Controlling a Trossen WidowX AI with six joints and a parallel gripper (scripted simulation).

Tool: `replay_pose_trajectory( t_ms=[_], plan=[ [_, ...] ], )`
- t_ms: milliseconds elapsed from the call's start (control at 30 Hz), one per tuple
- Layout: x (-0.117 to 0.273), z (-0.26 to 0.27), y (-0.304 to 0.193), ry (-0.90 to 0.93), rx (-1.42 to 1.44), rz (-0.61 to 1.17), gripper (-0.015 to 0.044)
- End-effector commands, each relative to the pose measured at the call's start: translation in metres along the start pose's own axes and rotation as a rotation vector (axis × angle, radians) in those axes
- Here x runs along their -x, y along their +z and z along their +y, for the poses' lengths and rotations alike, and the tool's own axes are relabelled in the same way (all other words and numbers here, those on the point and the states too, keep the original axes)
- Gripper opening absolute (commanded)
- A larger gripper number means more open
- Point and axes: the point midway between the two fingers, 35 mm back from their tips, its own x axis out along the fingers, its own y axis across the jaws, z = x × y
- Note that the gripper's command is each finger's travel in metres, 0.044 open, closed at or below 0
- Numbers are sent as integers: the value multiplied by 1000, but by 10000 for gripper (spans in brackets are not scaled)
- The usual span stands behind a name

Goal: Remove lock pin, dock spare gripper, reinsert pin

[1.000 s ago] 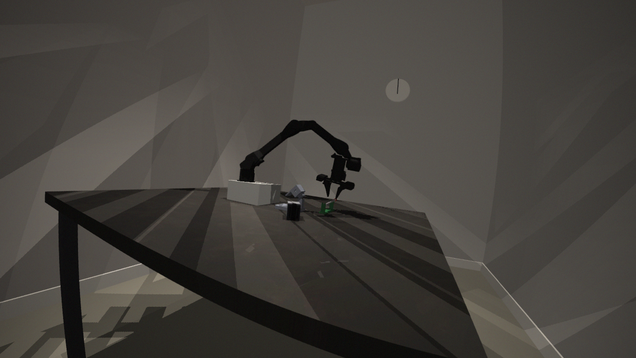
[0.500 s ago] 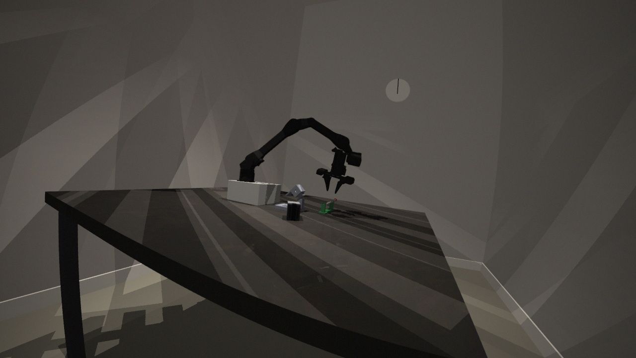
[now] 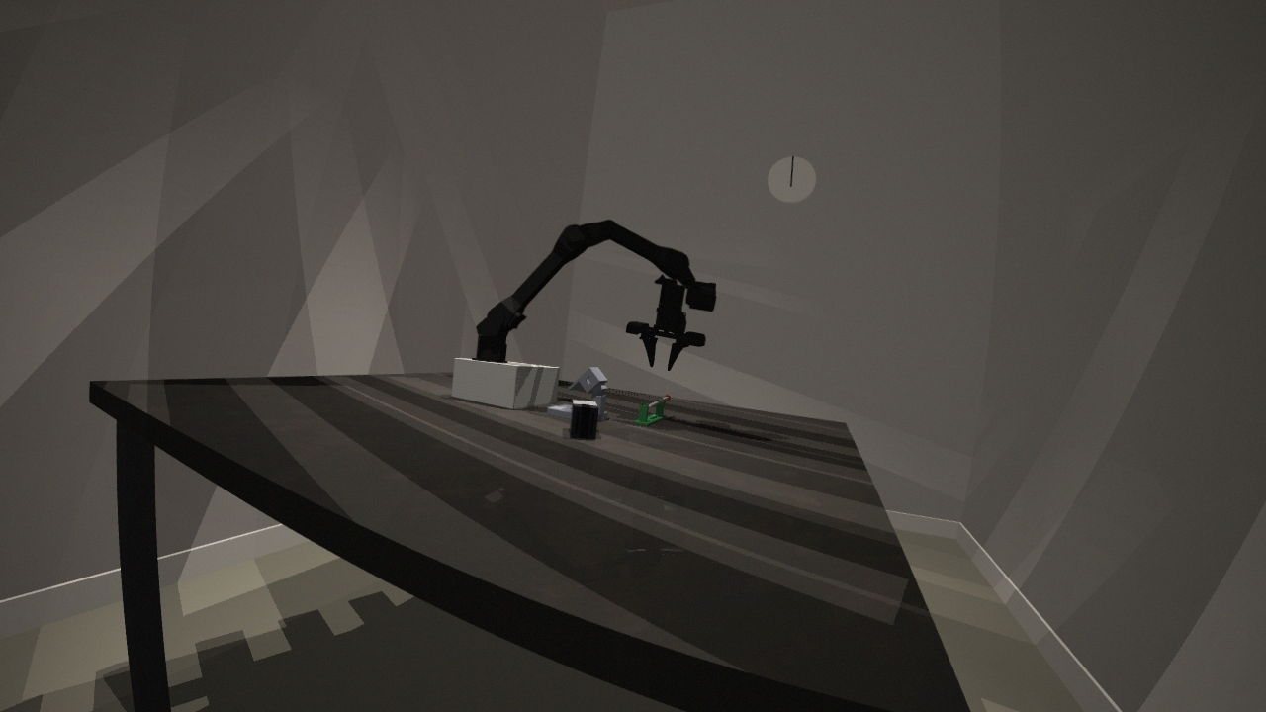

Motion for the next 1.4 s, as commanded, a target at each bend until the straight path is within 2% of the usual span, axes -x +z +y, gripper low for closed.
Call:
replay_pose_trajectory(
  t_ms=[0, 133, 367, 1367],
  plan=[
    [28, -4, -19, -75, 3, 22, 180],
    [20, -6, -19, -75, 3, 22, 180],
    [-42, -9, -27, -74, 3, 22, 180],
    [-85, -13, -29, -74, 3, 21, 180]
  ],
)
